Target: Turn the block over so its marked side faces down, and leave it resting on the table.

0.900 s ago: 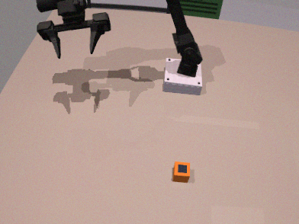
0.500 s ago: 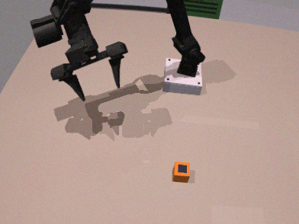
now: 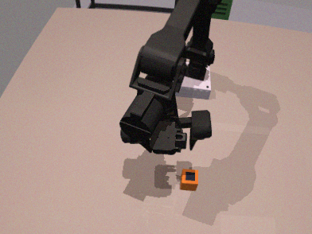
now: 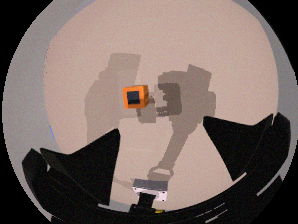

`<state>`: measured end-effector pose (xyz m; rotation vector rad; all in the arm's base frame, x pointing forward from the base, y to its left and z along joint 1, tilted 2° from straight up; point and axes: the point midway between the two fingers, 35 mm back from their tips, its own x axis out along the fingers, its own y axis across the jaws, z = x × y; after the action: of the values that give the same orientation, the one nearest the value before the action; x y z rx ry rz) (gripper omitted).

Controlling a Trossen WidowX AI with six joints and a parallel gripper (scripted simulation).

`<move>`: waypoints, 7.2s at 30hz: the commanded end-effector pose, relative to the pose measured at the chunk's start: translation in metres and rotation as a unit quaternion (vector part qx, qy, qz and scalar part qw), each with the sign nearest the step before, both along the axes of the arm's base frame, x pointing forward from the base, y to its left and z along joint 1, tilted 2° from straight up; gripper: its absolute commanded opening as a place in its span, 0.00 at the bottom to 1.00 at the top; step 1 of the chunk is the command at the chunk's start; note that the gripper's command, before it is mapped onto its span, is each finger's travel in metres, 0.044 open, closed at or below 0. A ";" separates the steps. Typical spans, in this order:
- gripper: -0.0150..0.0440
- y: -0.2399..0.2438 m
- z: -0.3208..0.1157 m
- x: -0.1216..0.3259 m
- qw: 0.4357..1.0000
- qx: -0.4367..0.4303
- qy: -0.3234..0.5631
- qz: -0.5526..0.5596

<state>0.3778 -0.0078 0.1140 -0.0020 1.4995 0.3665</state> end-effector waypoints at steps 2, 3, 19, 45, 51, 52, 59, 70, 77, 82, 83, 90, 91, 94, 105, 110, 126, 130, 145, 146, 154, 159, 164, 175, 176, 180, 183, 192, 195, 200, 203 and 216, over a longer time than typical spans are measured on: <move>1.00 0.061 -0.013 0.001 0.996 -0.089 0.013 -0.021; 1.00 0.067 -0.014 0.001 0.995 -0.098 0.011 -0.024; 1.00 0.070 -0.049 0.005 0.995 -0.100 0.010 -0.025; 1.00 0.070 -0.093 0.008 0.995 -0.100 0.010 -0.025; 0.91 0.070 -0.097 0.008 0.995 -0.100 0.010 -0.025; 0.87 0.070 -0.097 0.008 0.995 -0.100 0.010 -0.025; 0.56 0.070 -0.097 0.008 0.995 -0.100 0.010 -0.025; 0.43 0.070 -0.097 0.008 0.995 -0.100 0.010 -0.025; 0.32 0.070 -0.095 0.008 0.995 -0.100 0.010 -0.025; 0.25 0.069 -0.068 0.008 0.995 -0.100 0.010 -0.025; 0.25 0.069 -0.067 0.008 0.995 -0.100 0.010 -0.025; 0.25 0.070 -0.069 0.009 0.995 -0.095 -0.014 -0.028; 0.25 0.070 -0.070 0.009 0.995 -0.094 -0.021 -0.029; 0.25 0.070 -0.072 0.010 0.995 -0.089 -0.042 -0.032; 0.25 0.070 -0.076 0.011 0.989 -0.072 -0.118 -0.043; 0.25 0.070 -0.077 0.010 0.985 -0.063 -0.153 -0.047; 0.25 0.069 -0.076 0.003 0.968 -0.043 -0.239 -0.057; 0.25 0.070 -0.084 0.008 0.962 -0.037 -0.263 -0.060; 0.25 0.071 -0.107 0.015 0.927 -0.011 -0.368 -0.074; 0.25 0.071 -0.108 0.015 0.924 -0.009 -0.374 -0.075; 0.25 0.070 -0.111 0.010 0.900 0.006 -0.428 -0.081; 0.25 0.070 -0.109 0.003 0.884 0.015 -0.460 -0.085; 0.25 0.069 -0.108 0.001 0.878 0.018 -0.471 -0.086; 0.25 0.069 -0.106 0.000 0.872 0.021 -0.481 -0.087; 0.25 0.069 -0.106 0.000 0.872 0.021 -0.481 -0.087; 0.25 0.069 -0.106 0.000 0.872 0.021 -0.481 -0.087; 0.39 0.069 -0.106 0.000 0.872 0.021 -0.481 -0.087; 0.79 0.069 -0.106 0.000 0.872 0.021 -0.481 -0.087; 0.92 0.069 -0.106 0.000 0.872 0.021 -0.481 -0.087; 1.00 0.069 -0.106 0.000 0.872 0.021 -0.481 -0.087; 1.00 0.069 -0.106 0.000 0.872 0.021 -0.481 -0.087; 1.00 0.069 -0.106 0.000 0.872 0.021 -0.481 -0.087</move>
<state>0.3786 0.0610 0.0086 -0.0184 0.4895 0.1913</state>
